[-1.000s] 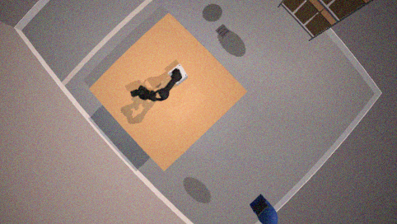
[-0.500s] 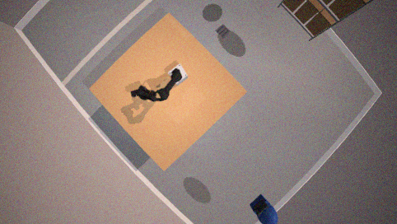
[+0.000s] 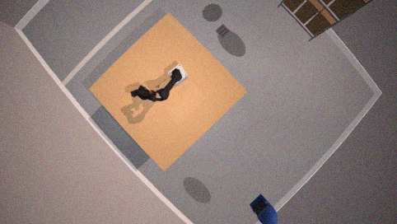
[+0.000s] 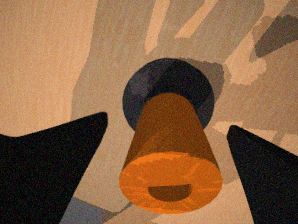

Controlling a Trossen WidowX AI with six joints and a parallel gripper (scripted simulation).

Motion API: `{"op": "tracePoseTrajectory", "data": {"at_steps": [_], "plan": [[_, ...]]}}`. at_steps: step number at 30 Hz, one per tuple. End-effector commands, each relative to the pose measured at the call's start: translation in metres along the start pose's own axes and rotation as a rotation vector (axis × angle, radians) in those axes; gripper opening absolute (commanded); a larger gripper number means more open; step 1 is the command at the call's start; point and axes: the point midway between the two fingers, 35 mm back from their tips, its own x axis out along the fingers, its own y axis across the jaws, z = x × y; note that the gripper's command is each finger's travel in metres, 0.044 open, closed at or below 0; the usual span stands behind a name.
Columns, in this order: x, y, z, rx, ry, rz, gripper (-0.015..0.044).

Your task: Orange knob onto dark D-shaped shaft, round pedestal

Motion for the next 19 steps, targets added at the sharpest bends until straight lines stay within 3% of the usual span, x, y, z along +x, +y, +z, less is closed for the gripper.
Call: {"op": "tracePoseTrajectory", "data": {"at_steps": [1, 7, 19], "plan": [[-0.004, 0.0, 0.001, -0.002, -0.001, -0.001, 0.044], [-0.094, -0.001, -0.001, 0.0, 0.002, -0.004, 0.044], [-0.097, -0.004, -0.001, 0.0, 0.002, -0.003, 0.044]]}}
